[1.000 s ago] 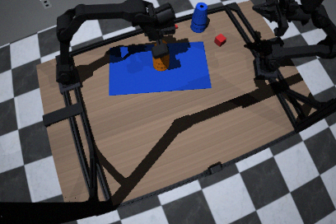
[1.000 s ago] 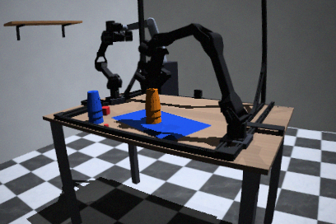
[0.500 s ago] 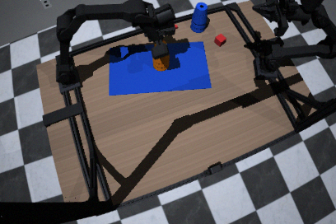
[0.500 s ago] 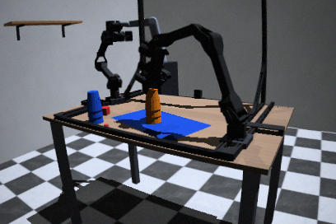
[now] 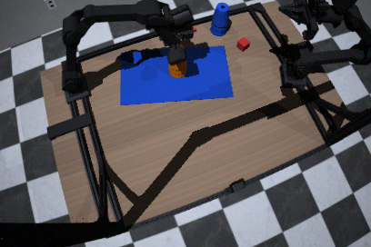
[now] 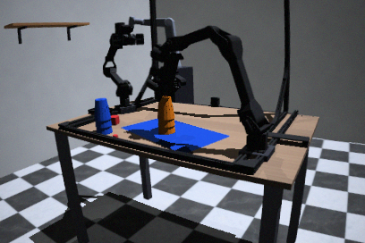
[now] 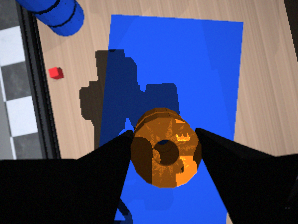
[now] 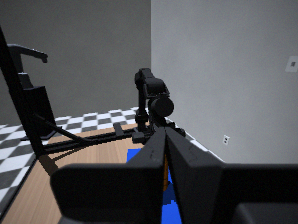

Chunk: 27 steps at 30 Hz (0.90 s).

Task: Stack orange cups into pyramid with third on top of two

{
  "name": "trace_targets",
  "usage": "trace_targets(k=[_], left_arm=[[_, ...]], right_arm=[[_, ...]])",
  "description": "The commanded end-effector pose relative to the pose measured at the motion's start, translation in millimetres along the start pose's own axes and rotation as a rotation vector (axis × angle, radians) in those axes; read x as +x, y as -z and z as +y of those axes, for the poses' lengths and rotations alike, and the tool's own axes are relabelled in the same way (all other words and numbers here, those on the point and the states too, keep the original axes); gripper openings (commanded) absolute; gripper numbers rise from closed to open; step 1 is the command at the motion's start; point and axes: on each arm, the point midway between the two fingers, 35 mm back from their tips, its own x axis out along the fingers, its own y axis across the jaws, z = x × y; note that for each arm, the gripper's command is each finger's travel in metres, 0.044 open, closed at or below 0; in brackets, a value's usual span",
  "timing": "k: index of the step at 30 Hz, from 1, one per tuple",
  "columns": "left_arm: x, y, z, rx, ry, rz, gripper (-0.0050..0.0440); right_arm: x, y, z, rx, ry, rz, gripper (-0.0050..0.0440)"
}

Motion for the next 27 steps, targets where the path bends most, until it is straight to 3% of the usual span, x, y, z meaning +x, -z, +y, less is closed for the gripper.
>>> trace_targets(k=[1,10,27], left_arm=[[-0.5,-0.3,-1.0,-0.002,0.004,-0.003,0.0217],[-8.1,-2.8,-1.0,-0.002,0.004,-0.003,0.0001],[-8.1,-2.8,-1.0,-0.002,0.004,-0.003,0.0]], right_arm=[[-0.3,0.1,-0.3,0.003,0.003,-0.001,0.0],[-0.3,0.1,-0.3,0.003,0.003,-0.001,0.0],[-0.3,0.1,-0.3,0.003,0.003,-0.001,0.0]])
